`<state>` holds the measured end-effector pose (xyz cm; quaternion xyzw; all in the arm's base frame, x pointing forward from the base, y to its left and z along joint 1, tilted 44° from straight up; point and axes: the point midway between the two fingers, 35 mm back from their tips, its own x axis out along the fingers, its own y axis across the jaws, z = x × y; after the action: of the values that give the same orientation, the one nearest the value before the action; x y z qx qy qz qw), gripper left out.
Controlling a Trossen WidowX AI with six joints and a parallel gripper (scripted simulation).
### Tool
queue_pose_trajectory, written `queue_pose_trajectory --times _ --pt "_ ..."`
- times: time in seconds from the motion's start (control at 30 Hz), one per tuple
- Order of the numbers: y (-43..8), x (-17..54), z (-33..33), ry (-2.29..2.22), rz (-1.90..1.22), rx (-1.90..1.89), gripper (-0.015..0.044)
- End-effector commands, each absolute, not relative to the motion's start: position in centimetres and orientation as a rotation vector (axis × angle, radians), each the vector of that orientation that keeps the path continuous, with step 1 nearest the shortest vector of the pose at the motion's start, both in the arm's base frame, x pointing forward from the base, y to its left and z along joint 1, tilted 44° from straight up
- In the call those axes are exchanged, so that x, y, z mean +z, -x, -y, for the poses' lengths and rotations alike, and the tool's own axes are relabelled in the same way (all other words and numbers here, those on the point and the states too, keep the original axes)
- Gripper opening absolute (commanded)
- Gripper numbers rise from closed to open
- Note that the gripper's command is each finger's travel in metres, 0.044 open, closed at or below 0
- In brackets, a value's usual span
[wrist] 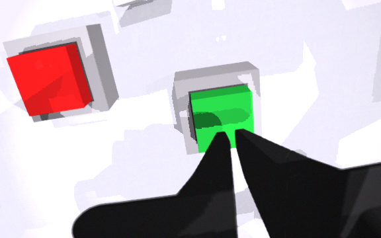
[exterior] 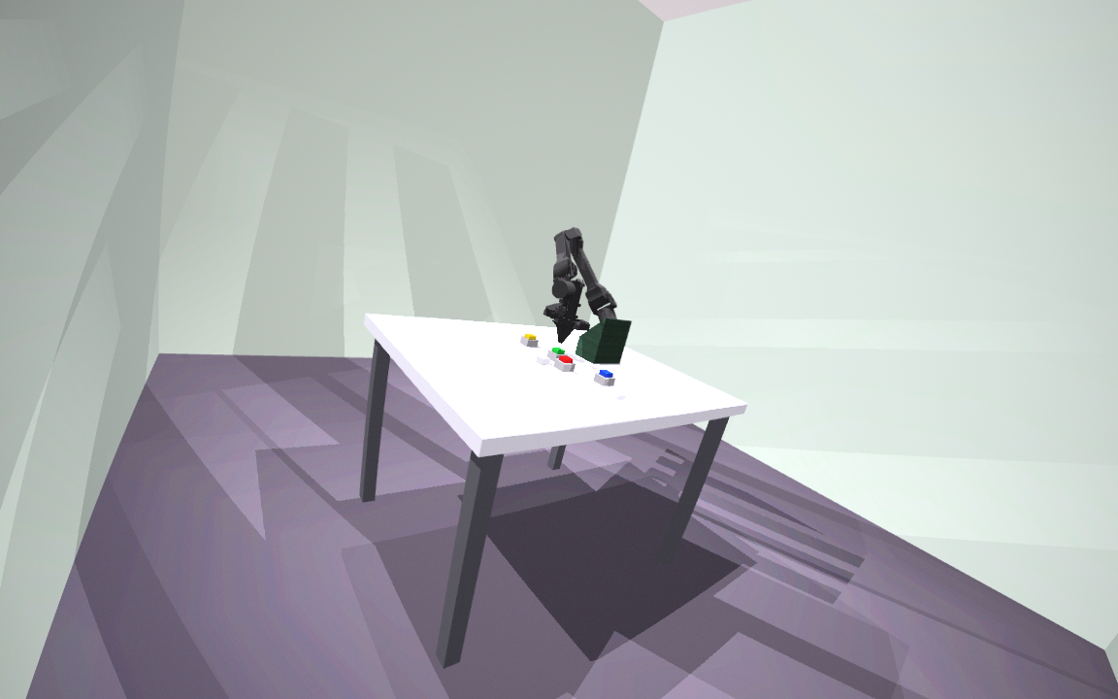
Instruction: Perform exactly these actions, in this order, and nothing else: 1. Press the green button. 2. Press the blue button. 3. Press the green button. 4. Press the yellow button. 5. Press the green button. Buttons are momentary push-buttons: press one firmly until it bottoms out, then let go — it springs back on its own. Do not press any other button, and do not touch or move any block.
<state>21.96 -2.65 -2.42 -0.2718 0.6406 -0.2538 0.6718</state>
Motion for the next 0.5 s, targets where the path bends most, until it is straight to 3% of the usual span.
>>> queue_pose_trajectory --times 0.0,0.17,0.47 --pt "-21.9 -1.5 1.7 0.605 -1.448 -0.574 0.0020" --pt "-21.5 2.3 -1.9 0.605 -1.449 -0.575 0.0020" --pt "-23.3 5.9 1.6 0.591 -1.454 -0.553 0.0020"
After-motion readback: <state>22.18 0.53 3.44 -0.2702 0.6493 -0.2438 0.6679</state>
